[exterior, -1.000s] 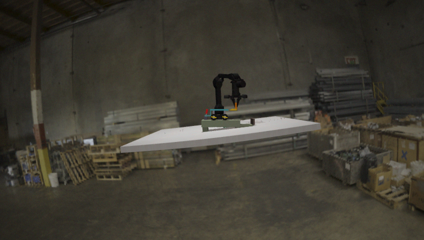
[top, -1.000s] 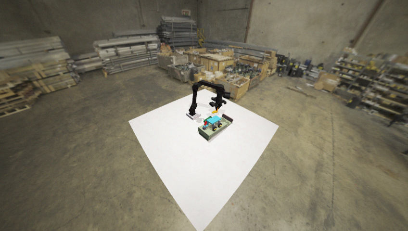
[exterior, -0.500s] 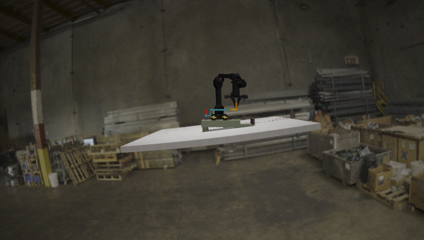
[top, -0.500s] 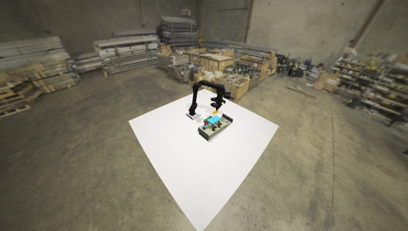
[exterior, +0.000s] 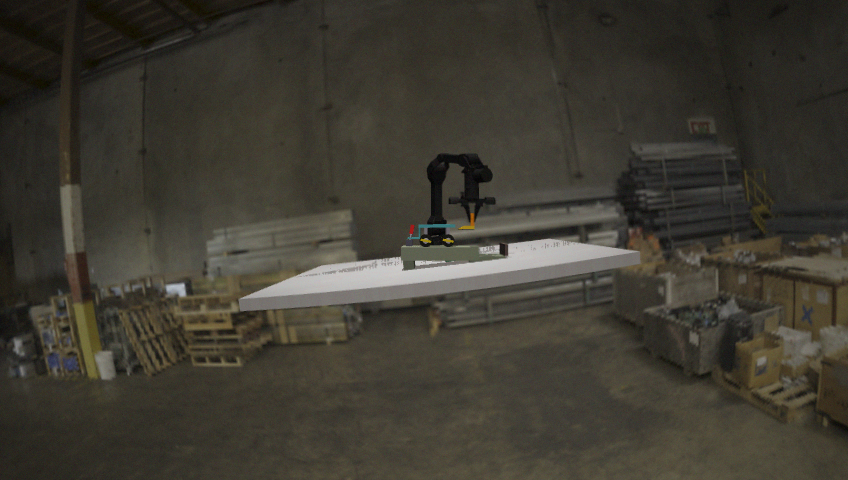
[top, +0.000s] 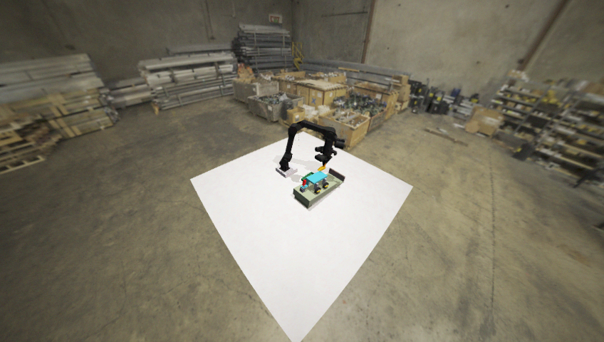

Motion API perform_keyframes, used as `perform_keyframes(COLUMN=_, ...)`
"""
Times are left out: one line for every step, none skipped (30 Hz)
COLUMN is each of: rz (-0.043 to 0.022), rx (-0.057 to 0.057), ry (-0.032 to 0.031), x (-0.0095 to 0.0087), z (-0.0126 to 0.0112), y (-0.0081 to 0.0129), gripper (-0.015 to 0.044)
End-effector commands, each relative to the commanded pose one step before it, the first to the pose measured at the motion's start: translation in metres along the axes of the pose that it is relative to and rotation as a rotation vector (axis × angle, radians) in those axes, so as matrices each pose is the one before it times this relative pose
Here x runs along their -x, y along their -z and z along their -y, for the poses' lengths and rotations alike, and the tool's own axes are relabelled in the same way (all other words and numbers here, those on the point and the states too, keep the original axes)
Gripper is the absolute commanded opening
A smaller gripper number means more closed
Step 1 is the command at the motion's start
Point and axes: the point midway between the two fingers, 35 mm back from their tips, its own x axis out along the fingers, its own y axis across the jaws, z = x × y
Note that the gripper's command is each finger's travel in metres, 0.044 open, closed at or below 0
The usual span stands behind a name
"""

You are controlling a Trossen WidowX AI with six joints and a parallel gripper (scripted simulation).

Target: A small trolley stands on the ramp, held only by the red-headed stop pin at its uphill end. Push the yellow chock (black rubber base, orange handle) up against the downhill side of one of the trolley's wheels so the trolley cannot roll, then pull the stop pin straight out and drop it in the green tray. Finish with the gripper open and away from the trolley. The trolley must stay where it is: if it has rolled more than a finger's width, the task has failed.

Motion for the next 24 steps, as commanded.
perform_keyframes(rz=-0.00227, rx=0.0056, ry=-0.00372, x=-0.00753, z=-0.00009, y=0.00107, gripper=0.0)
perform_keyframes(rz=0.00001, rx=0.0, ry=-0.00002, x=-0.00312, z=0.00008, y=-0.00019, gripper=0.0)
perform_keyframes(rz=-0.00006, rx=0.0, ry=0.00001, x=-0.00363, z=0.00052, y=0.00068, gripper=0.0)
perform_keyframes(rz=-0.00004, rx=0.0, ry=0.0, x=-0.0023, z=0.00032, y=0.00041, gripper=0.0)
perform_keyframes(rz=-0.00001, rx=0.0, ry=-0.00001, x=-0.00163, z=0.0001, y=0.0001, gripper=0.0)
perform_keyframes(rz=-0.00001, rx=0.0, ry=-0.00001, x=-0.00208, z=0.00011, y=0.00012, gripper=0.0)
perform_keyframes(rz=0.0, rx=0.0, ry=-0.00002, x=-0.00229, z=0.00006, y=0.00004, gripper=0.0)
perform_keyframes(rz=0.0, rx=0.0, ry=-0.00002, x=-0.00251, z=0.00005, y=0.00002, gripper=0.0)
perform_keyframes(rz=-0.00001, rx=0.0, ry=-0.00002, x=-0.00259, z=0.00007, y=0.00006, gripper=0.0)
perform_keyframes(rz=0.0, rx=0.0, ry=-0.00002, x=-0.00237, z=0.00005, y=0.00003, gripper=0.0)
perform_keyframes(rz=-0.00001, rx=0.0, ry=-0.00002, x=-0.00236, z=0.00005, y=0.00008, gripper=0.0)
perform_keyframes(rz=-0.00001, rx=0.0, ry=-0.00002, x=-0.00236, z=0.00004, y=0.00006, gripper=0.0)
perform_keyframes(rz=-0.00001, rx=0.0, ry=-0.00002, x=-0.00238, z=0.00001, y=0.00007, gripper=0.0)
perform_keyframes(rz=0.0, rx=0.0, ry=-0.00003, x=-0.00232, z=0.0, y=0.00005, gripper=0.0)
perform_keyframes(rz=0.0, rx=0.0, ry=-0.00003, x=-0.00233, z=-0.00002, y=0.00005, gripper=0.0)
perform_keyframes(rz=0.0, rx=0.0, ry=-0.00003, x=-0.00234, z=-0.00003, y=0.00004, gripper=0.0)
perform_keyframes(rz=0.0, rx=0.0, ry=-0.00003, x=-0.00236, z=-0.00007, y=0.00003, gripper=0.0)
perform_keyframes(rz=0.0, rx=0.0, ry=-0.00003, x=-0.00233, z=-0.00008, y=0.00001, gripper=0.0)
perform_keyframes(rz=0.0, rx=0.0, ry=-0.00004, x=-0.00234, z=-0.00013, y=0.0, gripper=0.0)
perform_keyframes(rz=0.0, rx=0.0, ry=-0.00004, x=-0.00232, z=-0.00014, y=-0.00002, gripper=0.0)
perform_keyframes(rz=0.0, rx=0.0, ry=-0.00005, x=-0.00233, z=-0.0002, y=-0.00004, gripper=0.0)
perform_keyframes(rz=0.00001, rx=0.0, ry=-0.00005, x=-0.0023, z=-0.00021, y=-0.00005, gripper=0.0)
perform_keyframes(rz=0.00001, rx=0.0, ry=-0.00005, x=-0.00232, z=-0.00028, y=-0.00007, gripper=0.0)
perform_keyframes(rz=0.00001, rx=0.0, ry=-0.00004, x=-0.00159, z=-0.00019, y=-0.00006, gripper=0.0)
